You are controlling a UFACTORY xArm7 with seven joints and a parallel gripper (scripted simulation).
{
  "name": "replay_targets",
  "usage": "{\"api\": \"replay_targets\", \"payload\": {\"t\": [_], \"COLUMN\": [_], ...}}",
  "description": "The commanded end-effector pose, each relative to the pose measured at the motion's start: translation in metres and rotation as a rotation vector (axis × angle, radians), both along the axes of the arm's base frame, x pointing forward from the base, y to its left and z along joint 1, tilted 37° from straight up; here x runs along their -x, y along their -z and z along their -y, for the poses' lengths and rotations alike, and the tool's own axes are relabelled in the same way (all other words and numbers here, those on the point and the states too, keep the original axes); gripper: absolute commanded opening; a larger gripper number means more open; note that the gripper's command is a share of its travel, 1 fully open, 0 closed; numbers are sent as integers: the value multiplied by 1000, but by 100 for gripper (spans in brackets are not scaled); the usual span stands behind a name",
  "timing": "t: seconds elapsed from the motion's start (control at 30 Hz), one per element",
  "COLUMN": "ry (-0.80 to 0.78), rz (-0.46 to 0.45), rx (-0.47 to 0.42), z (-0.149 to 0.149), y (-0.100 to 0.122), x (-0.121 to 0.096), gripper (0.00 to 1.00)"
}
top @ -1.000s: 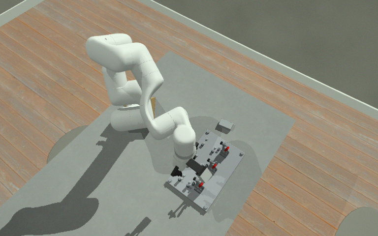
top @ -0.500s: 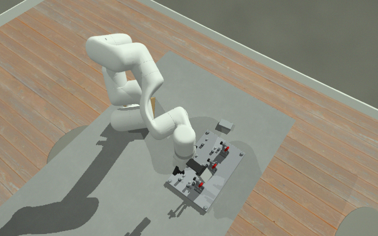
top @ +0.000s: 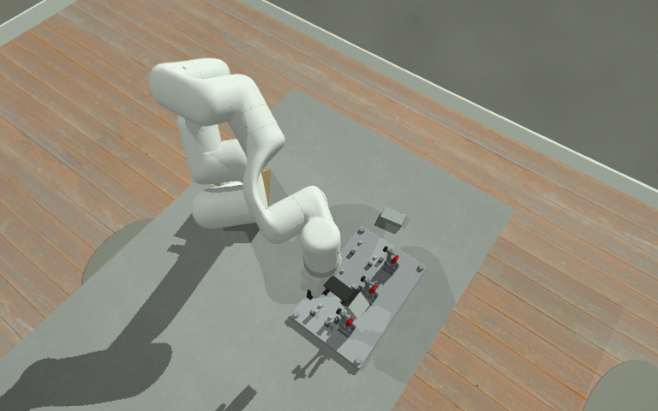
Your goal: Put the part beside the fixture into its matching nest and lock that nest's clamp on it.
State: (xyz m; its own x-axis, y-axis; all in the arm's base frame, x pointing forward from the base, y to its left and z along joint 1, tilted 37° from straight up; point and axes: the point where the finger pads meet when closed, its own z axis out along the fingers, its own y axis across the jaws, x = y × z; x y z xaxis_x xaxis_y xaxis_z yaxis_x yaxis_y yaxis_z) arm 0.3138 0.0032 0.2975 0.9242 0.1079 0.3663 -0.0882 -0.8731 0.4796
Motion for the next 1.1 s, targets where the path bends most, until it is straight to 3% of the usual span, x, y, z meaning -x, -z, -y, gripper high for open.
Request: {"api": "replay_targets", "payload": {"t": [0.0,0.43,0.47,1.07], "ry": [-2,-2,-2,-2], "rz": [3,3,3,3], "rx": [0,0,0,0], "z": [-1,-1,-1,-1], "y": [-1,-1,-1,-1], "x": [-1,-1,-1,-1], "gripper": [0,0,47,47]}}
